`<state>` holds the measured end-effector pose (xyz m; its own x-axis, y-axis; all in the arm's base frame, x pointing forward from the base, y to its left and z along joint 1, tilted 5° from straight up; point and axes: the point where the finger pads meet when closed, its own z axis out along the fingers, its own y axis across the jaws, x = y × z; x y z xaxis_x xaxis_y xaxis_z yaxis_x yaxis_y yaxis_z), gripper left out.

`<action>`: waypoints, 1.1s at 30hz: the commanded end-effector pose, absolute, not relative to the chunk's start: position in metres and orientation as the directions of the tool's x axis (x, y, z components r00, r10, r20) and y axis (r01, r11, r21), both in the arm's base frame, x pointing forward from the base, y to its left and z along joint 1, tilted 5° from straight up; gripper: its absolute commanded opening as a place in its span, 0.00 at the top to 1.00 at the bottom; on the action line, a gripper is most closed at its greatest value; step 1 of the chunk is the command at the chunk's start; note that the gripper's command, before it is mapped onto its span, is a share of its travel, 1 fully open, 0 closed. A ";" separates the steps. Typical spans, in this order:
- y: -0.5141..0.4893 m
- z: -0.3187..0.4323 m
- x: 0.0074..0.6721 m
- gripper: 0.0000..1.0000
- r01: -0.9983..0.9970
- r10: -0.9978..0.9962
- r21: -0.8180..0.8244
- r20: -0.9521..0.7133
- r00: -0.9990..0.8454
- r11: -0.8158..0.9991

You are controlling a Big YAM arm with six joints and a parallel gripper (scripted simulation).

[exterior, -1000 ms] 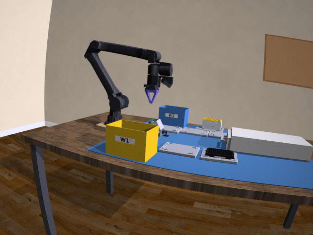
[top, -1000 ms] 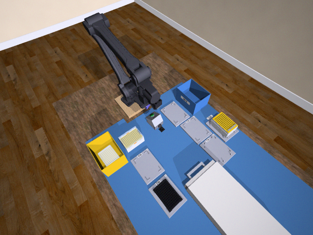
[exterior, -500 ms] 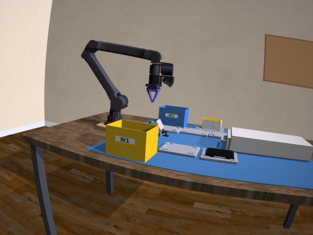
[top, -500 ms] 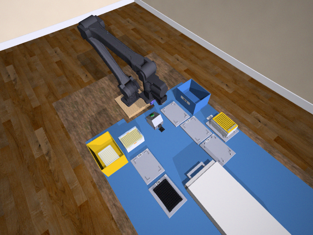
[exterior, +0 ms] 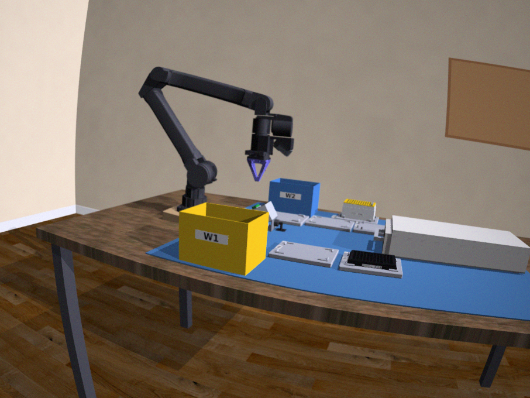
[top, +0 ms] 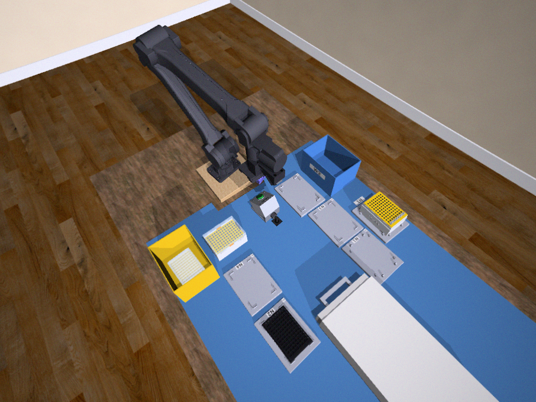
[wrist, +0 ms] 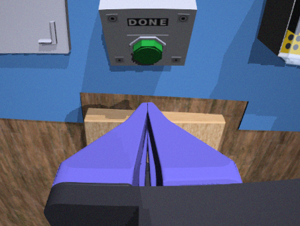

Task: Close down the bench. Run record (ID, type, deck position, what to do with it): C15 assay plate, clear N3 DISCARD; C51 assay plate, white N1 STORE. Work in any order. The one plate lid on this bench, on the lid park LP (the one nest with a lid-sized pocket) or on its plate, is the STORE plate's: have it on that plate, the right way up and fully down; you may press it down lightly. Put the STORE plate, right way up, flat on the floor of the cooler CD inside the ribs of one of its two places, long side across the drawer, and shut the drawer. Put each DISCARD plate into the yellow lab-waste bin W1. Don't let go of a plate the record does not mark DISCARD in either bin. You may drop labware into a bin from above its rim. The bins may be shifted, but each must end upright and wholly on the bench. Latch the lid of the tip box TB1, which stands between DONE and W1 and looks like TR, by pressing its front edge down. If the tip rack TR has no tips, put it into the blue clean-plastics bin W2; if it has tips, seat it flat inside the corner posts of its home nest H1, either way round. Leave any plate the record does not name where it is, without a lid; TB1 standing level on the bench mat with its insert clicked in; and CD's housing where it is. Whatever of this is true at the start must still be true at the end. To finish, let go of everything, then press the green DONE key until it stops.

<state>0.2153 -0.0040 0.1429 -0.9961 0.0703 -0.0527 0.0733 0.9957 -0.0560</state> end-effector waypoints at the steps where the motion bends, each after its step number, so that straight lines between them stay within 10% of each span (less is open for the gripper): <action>1: -0.007 0.140 0.223 1.00 0.078 0.074 -0.056 -0.075 -0.994 0.995; 33: -0.008 0.094 0.235 1.00 0.078 0.072 -0.053 -0.102 -0.992 0.996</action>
<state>0.2210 -0.0079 0.0816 -0.9957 0.0709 -0.0596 0.0743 0.9957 -0.0562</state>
